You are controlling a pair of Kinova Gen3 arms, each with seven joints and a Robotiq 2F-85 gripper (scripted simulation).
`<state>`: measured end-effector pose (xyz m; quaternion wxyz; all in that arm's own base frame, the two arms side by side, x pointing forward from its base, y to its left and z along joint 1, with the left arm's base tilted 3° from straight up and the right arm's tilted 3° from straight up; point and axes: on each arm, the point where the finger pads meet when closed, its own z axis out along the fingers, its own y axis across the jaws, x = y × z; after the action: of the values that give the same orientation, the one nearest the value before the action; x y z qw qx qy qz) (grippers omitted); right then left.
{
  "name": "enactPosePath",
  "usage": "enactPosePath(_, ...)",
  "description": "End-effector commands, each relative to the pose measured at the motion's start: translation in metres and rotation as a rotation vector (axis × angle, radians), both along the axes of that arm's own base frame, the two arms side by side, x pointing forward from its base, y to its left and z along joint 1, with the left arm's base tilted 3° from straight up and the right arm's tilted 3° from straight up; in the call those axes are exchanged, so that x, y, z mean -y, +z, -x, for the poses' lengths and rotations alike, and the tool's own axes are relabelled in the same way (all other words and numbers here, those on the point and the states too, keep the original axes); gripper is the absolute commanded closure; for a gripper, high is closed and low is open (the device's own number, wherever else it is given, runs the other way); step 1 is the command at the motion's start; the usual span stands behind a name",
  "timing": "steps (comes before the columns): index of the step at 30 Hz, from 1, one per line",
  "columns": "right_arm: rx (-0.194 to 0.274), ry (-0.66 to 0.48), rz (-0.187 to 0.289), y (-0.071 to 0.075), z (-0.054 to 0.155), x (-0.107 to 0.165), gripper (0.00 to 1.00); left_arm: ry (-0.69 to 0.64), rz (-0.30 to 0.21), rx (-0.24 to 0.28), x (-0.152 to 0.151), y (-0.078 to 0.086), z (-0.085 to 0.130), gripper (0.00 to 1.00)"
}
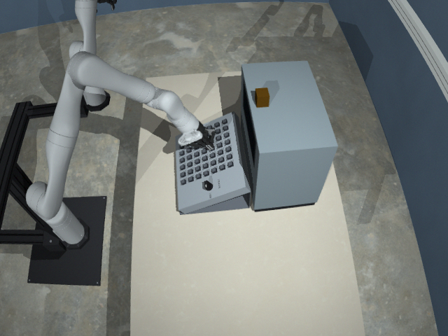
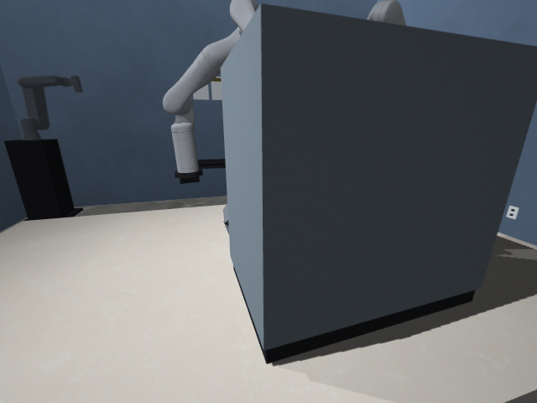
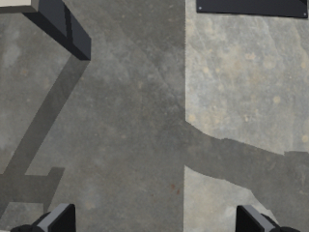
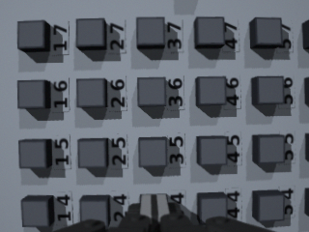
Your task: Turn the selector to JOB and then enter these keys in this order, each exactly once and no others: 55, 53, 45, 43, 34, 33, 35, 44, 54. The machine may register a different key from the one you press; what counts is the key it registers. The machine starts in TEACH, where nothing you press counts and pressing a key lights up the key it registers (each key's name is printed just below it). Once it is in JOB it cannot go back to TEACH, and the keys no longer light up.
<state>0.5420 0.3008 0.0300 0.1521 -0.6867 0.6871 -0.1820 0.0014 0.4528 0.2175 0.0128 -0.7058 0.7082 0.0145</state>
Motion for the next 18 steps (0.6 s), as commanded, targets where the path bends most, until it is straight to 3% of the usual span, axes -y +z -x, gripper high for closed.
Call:
enactPosePath(1,0.002,0.0,-0.001,0.002,0.0,0.0,0.903,0.0,-0.002,0.0,0.0,0.001,0.0,0.002)
enactPosePath(18,0.001,0.0,-0.001,0.021,0.01,-0.001,0.903,0.0,-0.002,0.0,0.0,0.001,0.0,0.002)
